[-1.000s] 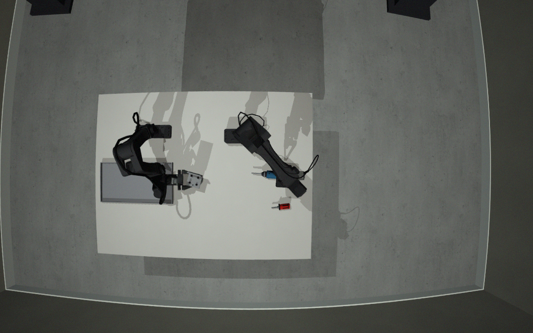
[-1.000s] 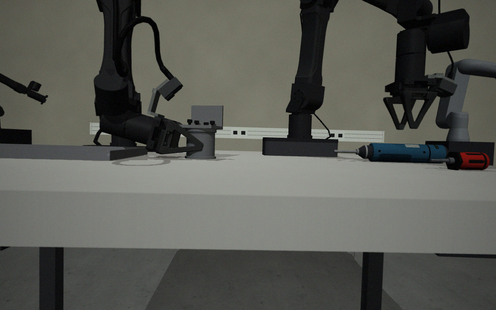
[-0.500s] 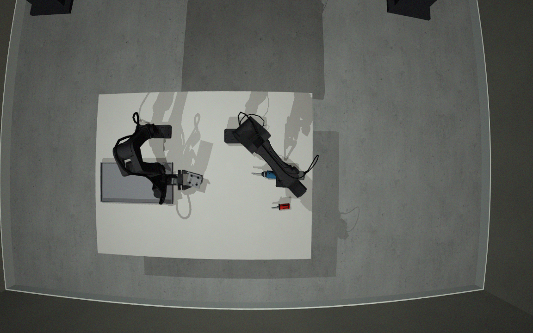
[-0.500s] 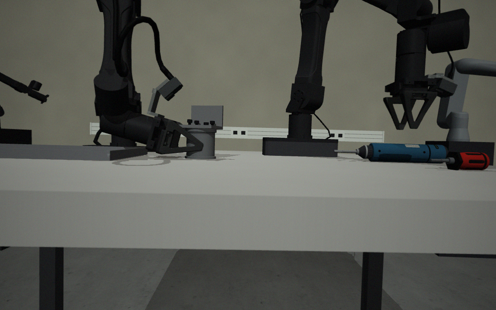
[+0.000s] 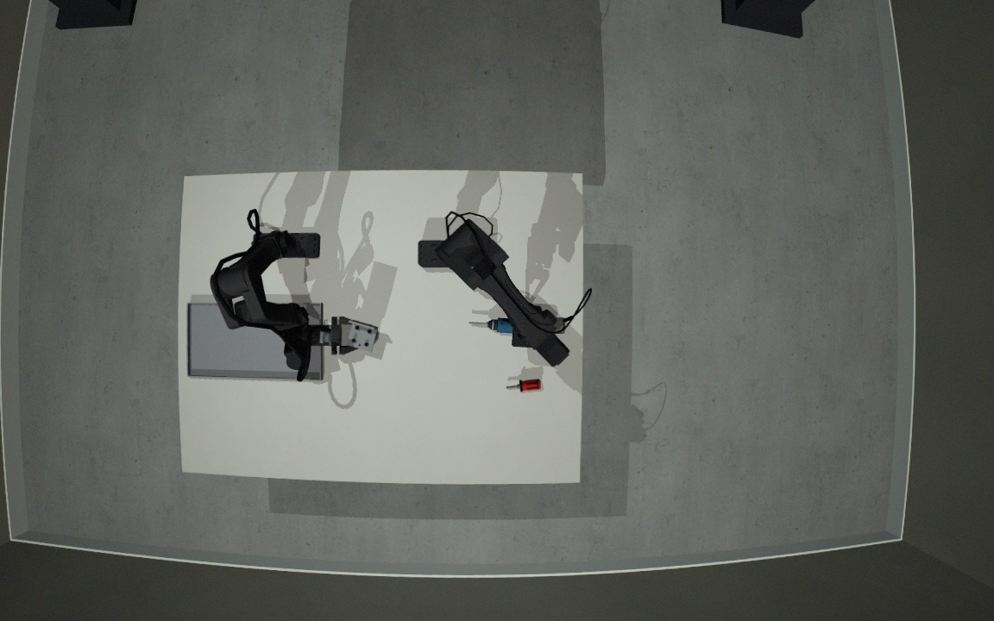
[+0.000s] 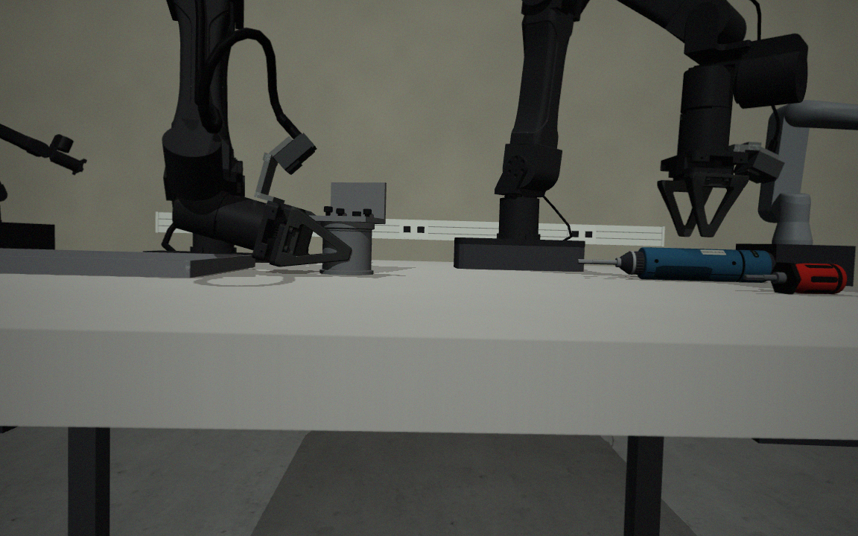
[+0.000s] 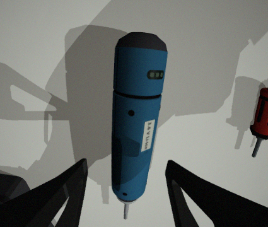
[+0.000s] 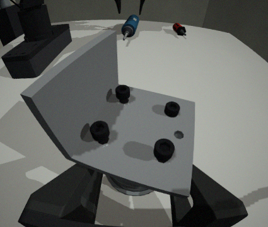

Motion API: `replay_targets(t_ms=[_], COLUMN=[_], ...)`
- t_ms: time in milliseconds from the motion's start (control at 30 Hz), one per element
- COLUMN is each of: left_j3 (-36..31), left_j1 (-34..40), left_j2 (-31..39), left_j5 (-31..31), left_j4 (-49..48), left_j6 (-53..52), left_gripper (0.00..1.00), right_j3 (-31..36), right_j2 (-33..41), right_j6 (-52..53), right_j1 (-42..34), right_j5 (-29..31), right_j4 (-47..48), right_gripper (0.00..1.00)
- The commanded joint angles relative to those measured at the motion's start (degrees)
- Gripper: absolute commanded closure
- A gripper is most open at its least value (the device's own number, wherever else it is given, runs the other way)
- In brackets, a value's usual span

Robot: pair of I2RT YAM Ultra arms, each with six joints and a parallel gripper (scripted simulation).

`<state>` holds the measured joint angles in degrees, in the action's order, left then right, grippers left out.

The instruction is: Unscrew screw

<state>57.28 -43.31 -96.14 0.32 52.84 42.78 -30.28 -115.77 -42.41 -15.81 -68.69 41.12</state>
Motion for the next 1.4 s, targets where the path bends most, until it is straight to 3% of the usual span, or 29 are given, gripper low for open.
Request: replay_targets(t_ms=[0,167,1133,1367], left_j3=[-1.21,0.16,-6.09,-5.15], left_j1=[0.81,0.82,0.81,0.83], left_j2=[-0.94,1.07,-5.68,-4.11], left_j5=[0.16,0.17,0.13,0.04], left_j4=[-2.77,-2.83,-12.38,-12.59], left_j6=[0.41,0.41,0.39,0.31], left_gripper=[0.35,0.35,0.35,0.35], right_j3=[-0.07,-0.07,-0.07,-0.07], right_j2=[0.3,0.3,0.3,0.3], right_j6=[-0.07,-0.07,-0.07,-0.07], right_j1=[-0.16,-0.16,-0.16,-0.16], right_j5=[-0.37,-0.37,-0.37,-0.37], right_j4=[0.09,0.09,0.09,0.09], right_gripper=[0.41,0.41,0.41,0.41])
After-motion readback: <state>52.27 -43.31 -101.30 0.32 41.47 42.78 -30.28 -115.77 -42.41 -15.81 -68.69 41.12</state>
